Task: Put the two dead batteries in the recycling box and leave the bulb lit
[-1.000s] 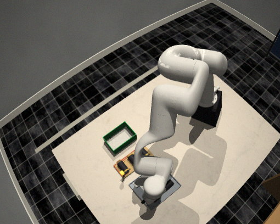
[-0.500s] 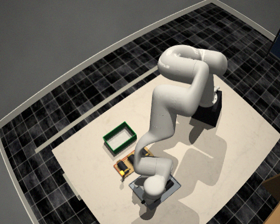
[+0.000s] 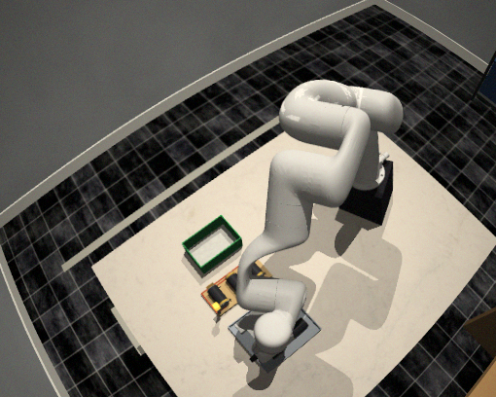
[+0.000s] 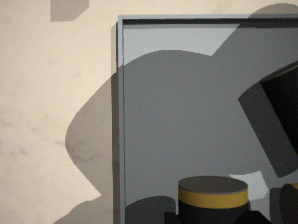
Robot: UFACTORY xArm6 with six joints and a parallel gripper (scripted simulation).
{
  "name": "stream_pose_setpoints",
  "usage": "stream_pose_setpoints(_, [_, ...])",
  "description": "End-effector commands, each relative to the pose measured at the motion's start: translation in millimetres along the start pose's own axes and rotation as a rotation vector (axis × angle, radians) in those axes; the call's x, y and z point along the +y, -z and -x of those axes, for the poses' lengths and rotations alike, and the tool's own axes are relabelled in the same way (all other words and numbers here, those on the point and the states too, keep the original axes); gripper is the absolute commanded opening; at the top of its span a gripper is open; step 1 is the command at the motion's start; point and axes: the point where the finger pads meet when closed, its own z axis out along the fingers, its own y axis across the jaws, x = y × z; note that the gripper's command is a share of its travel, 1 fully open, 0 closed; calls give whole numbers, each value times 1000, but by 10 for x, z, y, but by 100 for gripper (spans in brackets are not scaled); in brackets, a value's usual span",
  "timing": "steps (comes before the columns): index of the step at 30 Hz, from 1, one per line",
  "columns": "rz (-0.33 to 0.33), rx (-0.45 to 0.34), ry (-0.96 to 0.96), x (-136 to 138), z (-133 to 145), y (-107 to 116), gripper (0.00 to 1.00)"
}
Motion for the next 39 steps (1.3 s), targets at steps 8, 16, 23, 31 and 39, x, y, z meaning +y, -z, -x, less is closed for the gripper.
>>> stream_pose_setpoints(8, [-5,-2,-1,-19,7,-19,28])
stream_pose_setpoints(16, [-5,-2,-1,-20,7,-360,28])
stream_pose_setpoints(23, [-5,-2,-1,-21,7,-427,28])
stream_pose_setpoints(31, [-5,-2,-1,-21,7,-427,28])
stream_pose_setpoints(39, [-5,-2,-1,-21,7,-427,51])
